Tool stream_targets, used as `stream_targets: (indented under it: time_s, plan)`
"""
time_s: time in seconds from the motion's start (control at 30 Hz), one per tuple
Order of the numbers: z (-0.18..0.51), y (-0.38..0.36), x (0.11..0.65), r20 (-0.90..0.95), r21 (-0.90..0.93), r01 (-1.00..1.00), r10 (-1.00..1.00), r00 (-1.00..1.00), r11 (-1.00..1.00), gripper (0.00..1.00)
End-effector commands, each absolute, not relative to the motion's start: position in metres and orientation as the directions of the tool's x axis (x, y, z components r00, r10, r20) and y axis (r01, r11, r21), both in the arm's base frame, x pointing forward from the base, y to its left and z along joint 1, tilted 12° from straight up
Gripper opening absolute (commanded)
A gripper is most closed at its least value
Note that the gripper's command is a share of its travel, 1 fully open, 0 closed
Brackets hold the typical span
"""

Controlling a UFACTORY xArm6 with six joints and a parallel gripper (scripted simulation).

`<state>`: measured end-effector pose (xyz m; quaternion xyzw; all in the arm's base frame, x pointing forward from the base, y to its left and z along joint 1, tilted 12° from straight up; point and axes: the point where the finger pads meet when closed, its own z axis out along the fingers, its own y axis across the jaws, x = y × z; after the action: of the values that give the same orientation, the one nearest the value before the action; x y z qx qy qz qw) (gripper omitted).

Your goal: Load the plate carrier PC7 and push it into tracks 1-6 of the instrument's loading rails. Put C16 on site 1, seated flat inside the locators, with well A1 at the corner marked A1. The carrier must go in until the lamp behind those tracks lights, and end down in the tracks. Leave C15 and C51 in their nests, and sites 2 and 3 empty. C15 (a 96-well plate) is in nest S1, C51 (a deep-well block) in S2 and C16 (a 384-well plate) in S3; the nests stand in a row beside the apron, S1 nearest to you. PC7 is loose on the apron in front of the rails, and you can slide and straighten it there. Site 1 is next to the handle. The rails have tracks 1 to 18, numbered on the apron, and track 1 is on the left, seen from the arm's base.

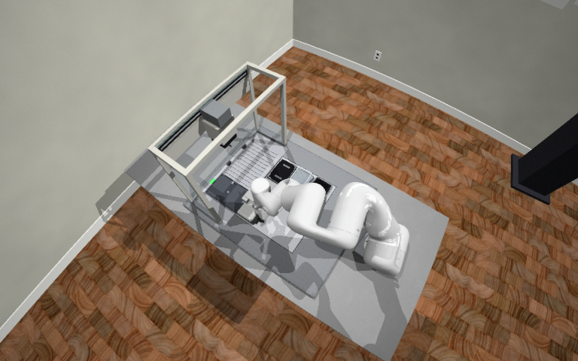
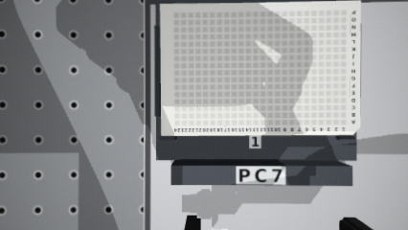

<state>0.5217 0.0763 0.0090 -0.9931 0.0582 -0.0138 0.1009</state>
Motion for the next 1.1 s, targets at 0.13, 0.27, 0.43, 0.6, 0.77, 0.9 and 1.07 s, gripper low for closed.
stream_targets:
  time_s: [0.13,0.27,0.43,0.6,0.77,0.9,1.07]
  plan:
    - [0.022,0.074,0.523,0.02,-0.203,-0.112,-0.119,0.993,-0.973,0.82]
    - [0.028,0.073,0.523,0.02,-0.203,-0.112,-0.119,0.993,-0.973,0.82]
    - [0.037,0.071,0.522,0.02,-0.203,-0.112,-0.119,0.993,-0.973,0.82]
    - [0.042,0.07,0.522,0.02,-0.203,-0.112,-0.119,0.993,-0.973,0.82]
    - [0.05,0.068,0.522,0.02,-0.203,-0.112,-0.119,0.993,-0.973,0.82]
    - [0.056,0.067,0.521,0.02,-0.203,-0.112,-0.119,0.993,-0.973,0.82]
    - [0.064,0.065,0.521,0.02,-0.203,-0.112,-0.119,0.993,-0.973,0.82]
